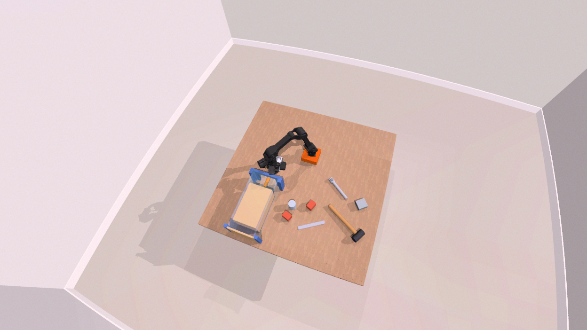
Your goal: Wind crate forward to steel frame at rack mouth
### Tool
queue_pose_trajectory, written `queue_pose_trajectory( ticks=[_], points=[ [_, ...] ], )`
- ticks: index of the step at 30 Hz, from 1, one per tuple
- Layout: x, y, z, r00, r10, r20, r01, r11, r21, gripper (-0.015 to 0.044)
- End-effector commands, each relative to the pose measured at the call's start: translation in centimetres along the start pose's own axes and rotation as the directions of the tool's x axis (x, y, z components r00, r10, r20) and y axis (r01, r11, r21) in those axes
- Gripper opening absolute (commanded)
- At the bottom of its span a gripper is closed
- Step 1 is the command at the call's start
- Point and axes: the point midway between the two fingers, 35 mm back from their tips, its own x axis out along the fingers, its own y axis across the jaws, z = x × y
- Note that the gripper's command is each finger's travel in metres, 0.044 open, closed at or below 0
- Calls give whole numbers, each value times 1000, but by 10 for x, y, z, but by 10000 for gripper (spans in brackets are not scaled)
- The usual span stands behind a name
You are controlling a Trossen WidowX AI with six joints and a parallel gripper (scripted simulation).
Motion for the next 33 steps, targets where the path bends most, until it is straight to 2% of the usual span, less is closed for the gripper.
queue_pose_trajectory(
  ticks=[1, 33],
  points=[
    [3, 17, -3, 999, 37, -11, -37, 999, -7, 0],
    [2, 48, -19, 999, 40, -12, -40, 999, -7, 0]
  ],
)
